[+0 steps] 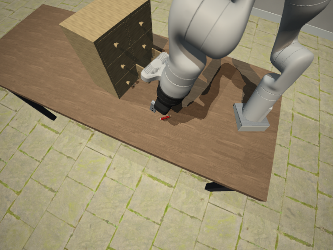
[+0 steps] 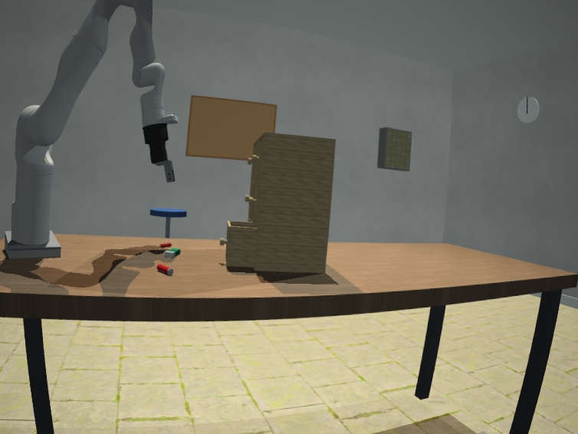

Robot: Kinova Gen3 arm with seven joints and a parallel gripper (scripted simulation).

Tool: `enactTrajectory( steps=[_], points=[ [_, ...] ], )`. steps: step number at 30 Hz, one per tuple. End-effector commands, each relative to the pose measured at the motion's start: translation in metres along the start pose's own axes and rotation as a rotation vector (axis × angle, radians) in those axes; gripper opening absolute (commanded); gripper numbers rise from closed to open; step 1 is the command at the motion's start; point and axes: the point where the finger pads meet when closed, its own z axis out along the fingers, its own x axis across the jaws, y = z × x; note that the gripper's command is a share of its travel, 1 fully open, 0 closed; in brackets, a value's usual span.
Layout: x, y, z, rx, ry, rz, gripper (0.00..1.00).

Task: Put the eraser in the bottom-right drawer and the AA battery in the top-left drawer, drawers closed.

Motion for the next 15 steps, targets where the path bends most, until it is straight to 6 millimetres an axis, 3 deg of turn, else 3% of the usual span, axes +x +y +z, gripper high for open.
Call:
enactTrajectory(
  steps=[1,15],
  points=[
    [0.0009,-0.005,-0.0011,-0.002,-0.002,0.013,0.67],
    [0.0009,-0.0017,-0.0094,-0.104,-0.003,0.013,0.67]
  ],
)
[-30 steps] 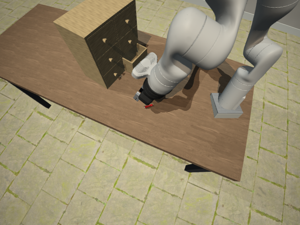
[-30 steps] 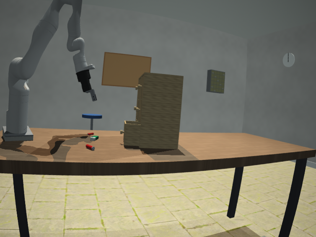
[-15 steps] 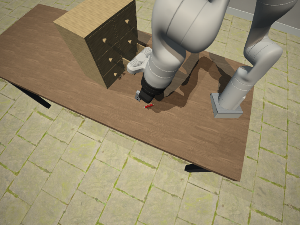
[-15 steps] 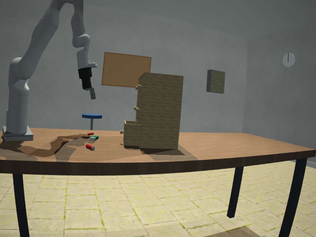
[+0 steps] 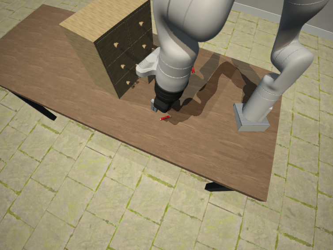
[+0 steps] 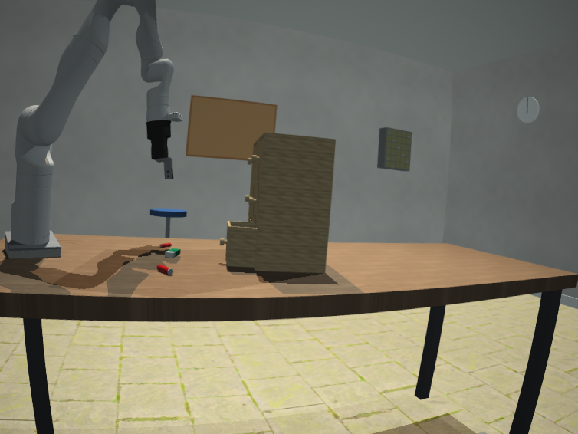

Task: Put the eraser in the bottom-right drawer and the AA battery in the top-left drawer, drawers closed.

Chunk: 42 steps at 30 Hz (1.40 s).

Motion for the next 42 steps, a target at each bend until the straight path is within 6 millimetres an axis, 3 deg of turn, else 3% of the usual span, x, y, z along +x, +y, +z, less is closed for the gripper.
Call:
enactTrajectory(
  steps=[1,42],
  points=[
    [0.0005,-0.0038,-0.0018,-0.013,-0.003,0.011,0.67],
    [0.0004,0.0011,-0.0113,-0.134,-0.004,0.01,0.67]
  ],
)
